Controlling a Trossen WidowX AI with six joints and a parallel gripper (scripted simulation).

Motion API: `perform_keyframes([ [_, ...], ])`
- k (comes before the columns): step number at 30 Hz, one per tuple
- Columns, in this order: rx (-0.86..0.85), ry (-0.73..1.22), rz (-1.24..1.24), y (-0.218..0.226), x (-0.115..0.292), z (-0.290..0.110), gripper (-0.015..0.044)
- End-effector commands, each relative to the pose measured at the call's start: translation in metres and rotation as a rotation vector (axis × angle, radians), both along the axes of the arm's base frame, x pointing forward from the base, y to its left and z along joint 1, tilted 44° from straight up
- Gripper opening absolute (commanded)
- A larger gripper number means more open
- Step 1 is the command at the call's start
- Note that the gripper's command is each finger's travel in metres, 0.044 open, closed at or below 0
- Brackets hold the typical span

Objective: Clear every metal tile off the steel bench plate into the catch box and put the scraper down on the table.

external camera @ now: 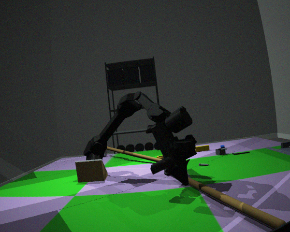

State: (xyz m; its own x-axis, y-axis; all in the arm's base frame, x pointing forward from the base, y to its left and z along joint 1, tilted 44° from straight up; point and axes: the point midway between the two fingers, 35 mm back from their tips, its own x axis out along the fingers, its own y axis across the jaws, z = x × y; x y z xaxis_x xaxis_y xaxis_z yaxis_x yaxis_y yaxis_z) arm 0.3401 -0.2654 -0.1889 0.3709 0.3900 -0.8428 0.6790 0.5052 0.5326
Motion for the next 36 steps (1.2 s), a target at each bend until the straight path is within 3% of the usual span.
perform_keyframes([
  [1, 0.009, 0.002, -0.003, 0.009, -0.001, -0.006, 0.0],
  [36, 0.009, 0.001, -0.003, 0.02, 0.022, -0.011, 0.0],
])
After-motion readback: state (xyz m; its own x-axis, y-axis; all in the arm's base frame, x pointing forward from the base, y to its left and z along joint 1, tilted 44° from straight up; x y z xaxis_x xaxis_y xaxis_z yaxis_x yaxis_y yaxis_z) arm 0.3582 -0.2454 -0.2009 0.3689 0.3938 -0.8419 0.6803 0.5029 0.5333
